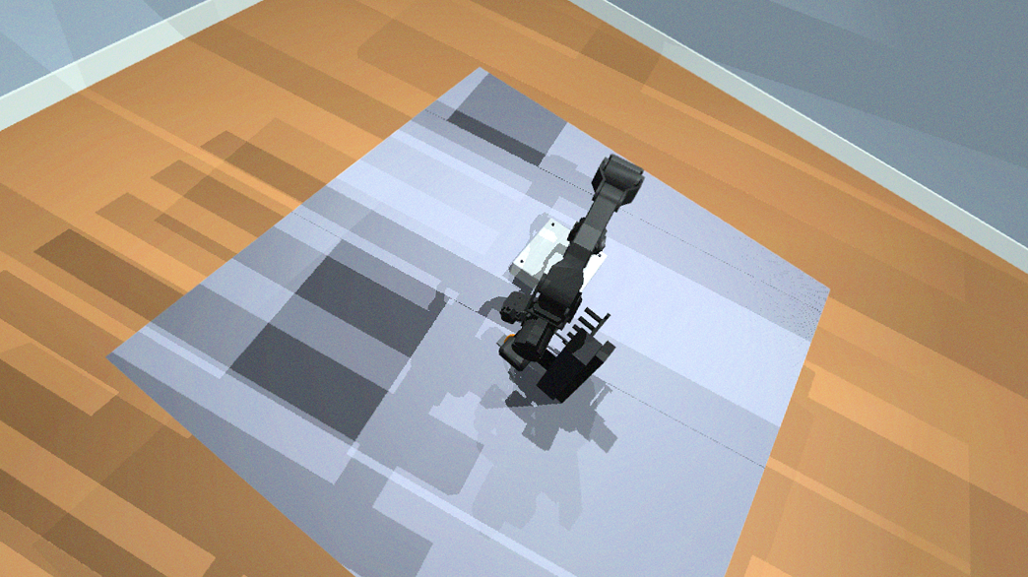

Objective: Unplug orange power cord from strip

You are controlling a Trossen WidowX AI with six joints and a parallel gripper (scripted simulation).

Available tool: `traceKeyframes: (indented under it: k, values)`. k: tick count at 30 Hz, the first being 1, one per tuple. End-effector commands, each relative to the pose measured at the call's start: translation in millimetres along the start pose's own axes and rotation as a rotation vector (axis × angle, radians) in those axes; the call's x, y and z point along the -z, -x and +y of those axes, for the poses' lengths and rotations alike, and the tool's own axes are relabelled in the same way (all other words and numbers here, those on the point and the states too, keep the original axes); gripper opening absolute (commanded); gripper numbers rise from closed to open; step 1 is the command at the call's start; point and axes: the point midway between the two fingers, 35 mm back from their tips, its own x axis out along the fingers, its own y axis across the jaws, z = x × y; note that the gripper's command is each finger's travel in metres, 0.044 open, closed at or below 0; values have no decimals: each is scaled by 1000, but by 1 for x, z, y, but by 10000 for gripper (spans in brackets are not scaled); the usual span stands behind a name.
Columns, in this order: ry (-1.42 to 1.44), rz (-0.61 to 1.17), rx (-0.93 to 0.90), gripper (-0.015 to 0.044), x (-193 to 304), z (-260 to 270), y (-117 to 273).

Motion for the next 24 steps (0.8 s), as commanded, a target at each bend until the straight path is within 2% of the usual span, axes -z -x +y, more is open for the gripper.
traceKeyframes:
  k: [1, 24]
  values:
    - [-4, -13, -1, 0, -12, 1, 0]
    - [-6, -15, 0, 0, -50, 0, 1]
